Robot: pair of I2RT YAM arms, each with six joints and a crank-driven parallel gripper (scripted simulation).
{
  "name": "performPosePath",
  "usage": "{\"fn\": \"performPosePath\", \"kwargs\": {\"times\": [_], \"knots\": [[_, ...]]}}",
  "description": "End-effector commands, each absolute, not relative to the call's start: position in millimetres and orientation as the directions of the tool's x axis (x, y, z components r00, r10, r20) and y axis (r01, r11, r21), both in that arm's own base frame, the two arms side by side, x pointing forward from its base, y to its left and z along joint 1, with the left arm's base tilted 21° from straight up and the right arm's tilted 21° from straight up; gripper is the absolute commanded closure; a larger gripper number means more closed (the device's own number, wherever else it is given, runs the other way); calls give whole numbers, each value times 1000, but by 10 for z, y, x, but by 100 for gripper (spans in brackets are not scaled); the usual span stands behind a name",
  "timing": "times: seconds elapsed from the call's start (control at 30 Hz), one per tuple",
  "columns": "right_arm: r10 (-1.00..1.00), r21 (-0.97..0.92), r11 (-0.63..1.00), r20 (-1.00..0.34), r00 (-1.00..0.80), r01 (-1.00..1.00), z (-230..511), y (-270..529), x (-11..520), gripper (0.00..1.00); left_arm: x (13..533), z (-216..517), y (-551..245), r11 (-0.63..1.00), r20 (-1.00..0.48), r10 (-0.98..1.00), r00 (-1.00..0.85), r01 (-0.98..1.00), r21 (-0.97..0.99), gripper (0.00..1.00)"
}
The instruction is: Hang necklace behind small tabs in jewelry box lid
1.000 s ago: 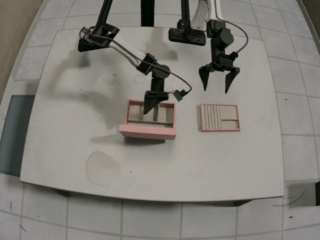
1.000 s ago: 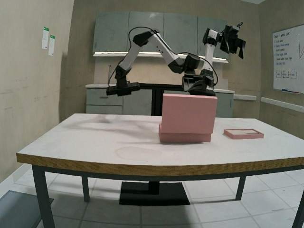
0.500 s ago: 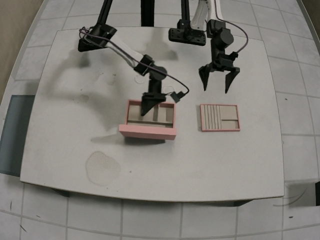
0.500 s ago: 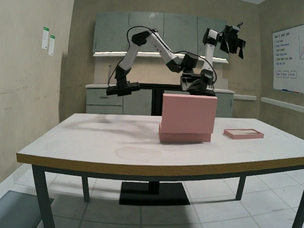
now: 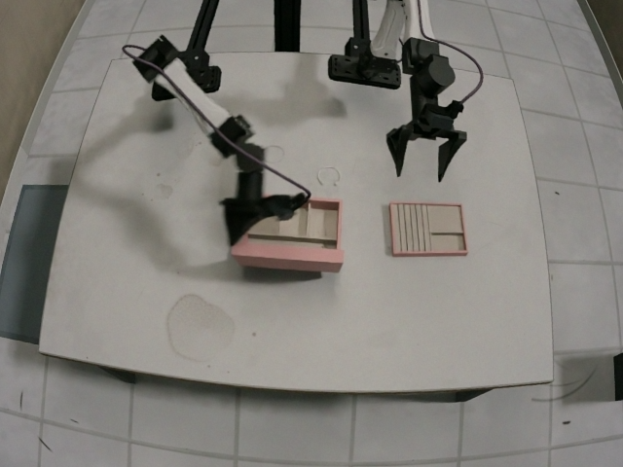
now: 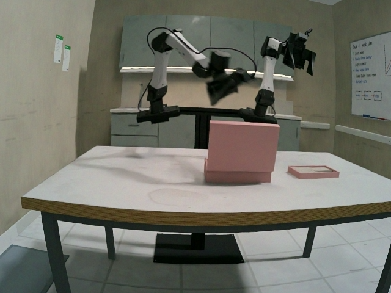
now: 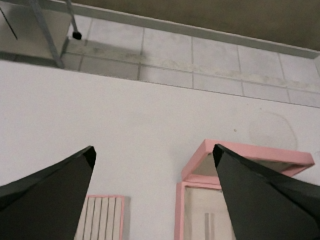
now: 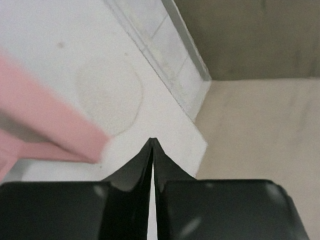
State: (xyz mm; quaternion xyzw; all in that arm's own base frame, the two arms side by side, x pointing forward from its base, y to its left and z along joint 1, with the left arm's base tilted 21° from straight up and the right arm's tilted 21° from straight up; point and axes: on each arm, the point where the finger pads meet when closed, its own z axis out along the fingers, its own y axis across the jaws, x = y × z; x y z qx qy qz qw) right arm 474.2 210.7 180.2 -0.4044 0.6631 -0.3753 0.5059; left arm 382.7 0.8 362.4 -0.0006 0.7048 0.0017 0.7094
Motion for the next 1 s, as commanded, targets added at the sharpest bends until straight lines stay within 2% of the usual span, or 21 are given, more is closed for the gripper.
{"fn": "performPosePath", "kwargs": {"times": [0.0,0.13,0.23,0.27,0.3,0.57,0.7,0.8,0.83,0.87,0.97], "knots": [[-812,-786,584,-565,-145,-202,2073,1922,4775,100,3768,3680,-35,1000,-1000,-4,19,11,-4,0],[-695,-671,719,-702,-159,-180,2322,1561,4765,100,3761,3623,-44,1000,-1000,-2,1,16,-2,0],[-659,-637,752,-736,-156,-169,2420,1484,4771,100,3765,3718,-32,1000,-1000,2,29,12,2,0],[-696,-660,717,-689,-201,-224,2085,1478,4705,100,3754,3586,-48,1000,-1000,-5,-13,18,-5,0],[-645,-629,764,-748,-156,-142,2523,1360,4755,100,3757,3587,-50,1000,-1000,-3,-11,19,-3,0],[-314,-300,947,-937,-151,-112,2923,737,4439,100,3750,3626,-75,1000,-1000,-8,-6,26,-8,0],[-137,-125,988,-981,-134,-94,3134,472,4172,100,3750,3649,-57,1000,-1000,-5,5,20,-4,0],[-91,-81,993,-989,-119,-90,3239,419,4116,100,3755,3726,-41,1000,-1000,-1,30,15,0,0],[-119,-102,990,-974,-193,-98,2915,412,4128,100,3747,3631,-61,1000,-1000,-9,-1,21,-9,0],[-90,-83,994,-990,-106,-65,3279,314,4050,100,3746,3620,-61,1000,-1000,-4,-4,22,-4,0],[34,42,996,-993,-110,-73,3314,221,3837,100,3746,3600,-71,1000,-1000,-6,-9,26,-6,0]]}}
